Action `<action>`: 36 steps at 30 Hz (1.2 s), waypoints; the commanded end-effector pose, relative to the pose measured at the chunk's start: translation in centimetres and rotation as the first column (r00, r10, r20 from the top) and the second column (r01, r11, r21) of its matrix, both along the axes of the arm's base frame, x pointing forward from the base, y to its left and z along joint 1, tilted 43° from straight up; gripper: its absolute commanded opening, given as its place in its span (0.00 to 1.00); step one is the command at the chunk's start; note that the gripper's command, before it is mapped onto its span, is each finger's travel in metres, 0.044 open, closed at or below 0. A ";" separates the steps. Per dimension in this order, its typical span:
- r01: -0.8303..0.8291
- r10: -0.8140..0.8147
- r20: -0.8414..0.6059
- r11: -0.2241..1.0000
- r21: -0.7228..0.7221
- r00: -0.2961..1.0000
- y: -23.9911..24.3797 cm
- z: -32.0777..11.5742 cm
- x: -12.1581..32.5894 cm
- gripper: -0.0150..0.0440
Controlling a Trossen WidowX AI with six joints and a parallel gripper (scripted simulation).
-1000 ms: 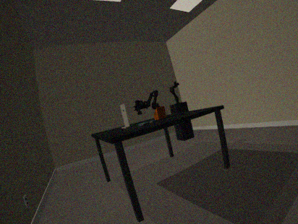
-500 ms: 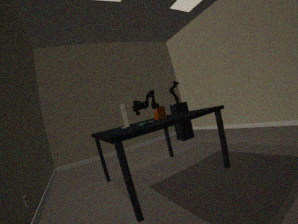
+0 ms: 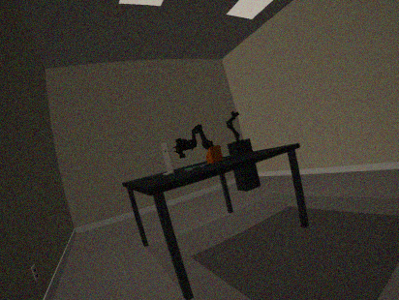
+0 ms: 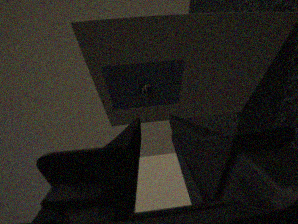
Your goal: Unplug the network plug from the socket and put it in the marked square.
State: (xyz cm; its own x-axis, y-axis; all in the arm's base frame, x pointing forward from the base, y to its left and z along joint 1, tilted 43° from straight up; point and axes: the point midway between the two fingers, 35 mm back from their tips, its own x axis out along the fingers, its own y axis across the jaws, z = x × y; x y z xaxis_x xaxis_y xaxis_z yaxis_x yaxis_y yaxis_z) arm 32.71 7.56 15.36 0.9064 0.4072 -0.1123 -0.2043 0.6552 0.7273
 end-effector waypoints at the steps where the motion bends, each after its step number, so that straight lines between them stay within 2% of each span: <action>1: 0.005 -0.005 0.009 1.000 0.003 1.000 0.1 0.4 0.7 0.52; 36: 0.005 -0.005 0.012 1.000 0.004 1.000 1.2 0.8 5.4 0.52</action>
